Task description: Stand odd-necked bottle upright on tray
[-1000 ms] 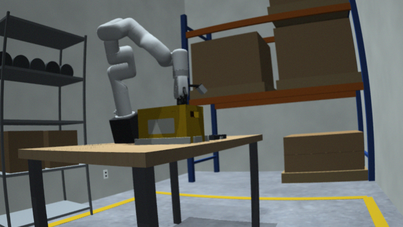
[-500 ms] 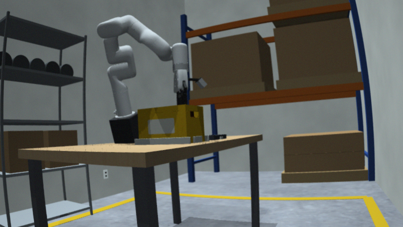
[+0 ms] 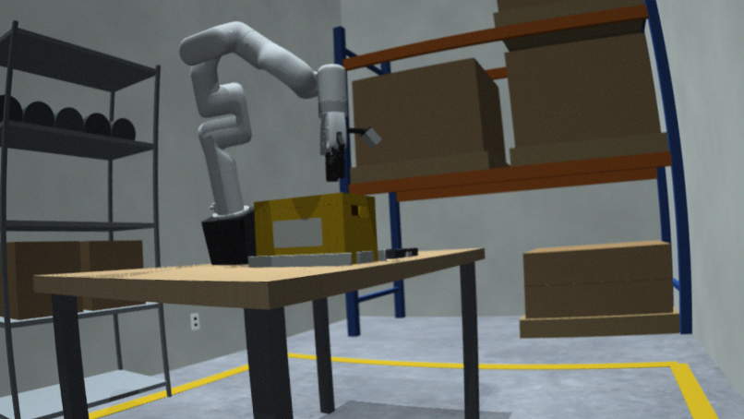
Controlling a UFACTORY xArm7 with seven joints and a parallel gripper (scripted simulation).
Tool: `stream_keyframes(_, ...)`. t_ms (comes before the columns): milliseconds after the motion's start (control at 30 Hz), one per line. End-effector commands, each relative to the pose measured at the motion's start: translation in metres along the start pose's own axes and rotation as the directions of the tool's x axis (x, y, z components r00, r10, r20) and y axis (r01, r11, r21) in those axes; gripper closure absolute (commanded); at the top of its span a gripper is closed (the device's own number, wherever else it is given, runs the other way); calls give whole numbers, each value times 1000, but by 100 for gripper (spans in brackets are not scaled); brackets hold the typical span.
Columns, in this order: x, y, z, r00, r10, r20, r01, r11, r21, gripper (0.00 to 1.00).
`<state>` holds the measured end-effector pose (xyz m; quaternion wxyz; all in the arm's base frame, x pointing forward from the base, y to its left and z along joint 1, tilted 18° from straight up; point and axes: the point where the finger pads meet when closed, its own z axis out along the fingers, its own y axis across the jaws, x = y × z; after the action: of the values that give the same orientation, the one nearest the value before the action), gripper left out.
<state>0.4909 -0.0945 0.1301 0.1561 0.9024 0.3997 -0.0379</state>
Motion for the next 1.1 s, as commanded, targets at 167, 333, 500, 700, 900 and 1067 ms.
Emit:
stream_keyframes(167, 0, 1, -11, 1000, 0, -2, 0, 1000, -2, 35)
stream_keyframes(333, 0, 1, -11, 1000, 0, -2, 0, 1000, -2, 100)
stream_keyframes(500, 0, 1, -11, 1000, 0, -2, 0, 1000, -2, 100)
stream_keyframes(700, 0, 1, -11, 1000, 0, -2, 0, 1000, -2, 100)
stream_keyframes(900, 0, 1, -11, 1000, 0, -2, 0, 1000, -2, 100)
stream_keyframes(1067, 0, 1, -11, 1000, 0, -2, 0, 1000, -2, 100)
